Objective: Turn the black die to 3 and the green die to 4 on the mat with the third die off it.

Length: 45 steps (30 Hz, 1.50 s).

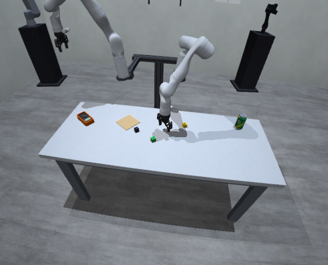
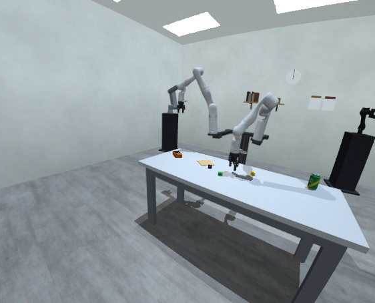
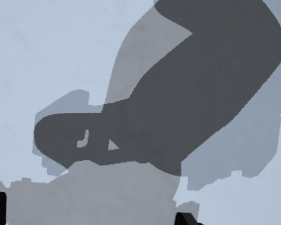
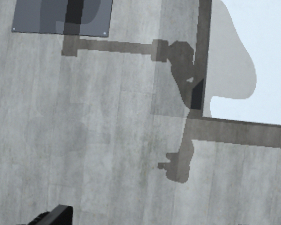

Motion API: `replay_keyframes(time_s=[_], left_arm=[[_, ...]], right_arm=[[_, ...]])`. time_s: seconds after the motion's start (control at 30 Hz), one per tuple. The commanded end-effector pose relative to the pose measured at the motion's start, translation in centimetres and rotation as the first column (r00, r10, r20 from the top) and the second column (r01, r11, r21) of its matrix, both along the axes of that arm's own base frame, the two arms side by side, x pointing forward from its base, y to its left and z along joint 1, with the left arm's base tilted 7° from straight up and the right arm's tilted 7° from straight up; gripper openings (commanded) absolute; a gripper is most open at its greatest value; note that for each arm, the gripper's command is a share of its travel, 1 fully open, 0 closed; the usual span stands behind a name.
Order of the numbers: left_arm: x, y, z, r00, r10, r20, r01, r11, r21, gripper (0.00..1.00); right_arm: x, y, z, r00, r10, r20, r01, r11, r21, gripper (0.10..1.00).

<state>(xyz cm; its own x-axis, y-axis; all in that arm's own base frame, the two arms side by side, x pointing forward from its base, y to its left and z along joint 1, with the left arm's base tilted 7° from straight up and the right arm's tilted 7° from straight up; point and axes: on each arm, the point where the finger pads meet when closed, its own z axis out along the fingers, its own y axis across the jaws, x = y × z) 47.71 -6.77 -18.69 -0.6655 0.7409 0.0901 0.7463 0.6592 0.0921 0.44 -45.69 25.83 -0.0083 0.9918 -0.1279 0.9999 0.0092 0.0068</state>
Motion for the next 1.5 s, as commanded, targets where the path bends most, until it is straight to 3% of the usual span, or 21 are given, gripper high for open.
replay_keyframes(time_s=[0.0,0.4,0.93,1.47], left_arm=[[-1.2,1.7,0.3,1.000,-0.001,0.011,0.001,1.000,0.000,1.000],[-5.3,7.0,0.9,1.000,-0.001,0.011,0.001,1.000,0.000,1.000],[-7.4,9.5,1.2,1.000,-0.001,0.011,0.001,1.000,0.000,1.000],[-7.8,10.0,1.2,1.000,-0.001,0.011,0.001,1.000,0.000,1.000]], right_arm=[[0.0,0.0,0.1,1.000,0.000,0.000,0.000,1.000,-0.002,1.000],[0.0,0.0,0.1,1.000,0.000,0.000,0.000,1.000,-0.002,1.000],[0.0,0.0,0.1,1.000,0.000,0.000,0.000,1.000,-0.002,1.000],[0.0,0.0,0.1,1.000,0.000,0.000,0.000,1.000,-0.002,1.000]])
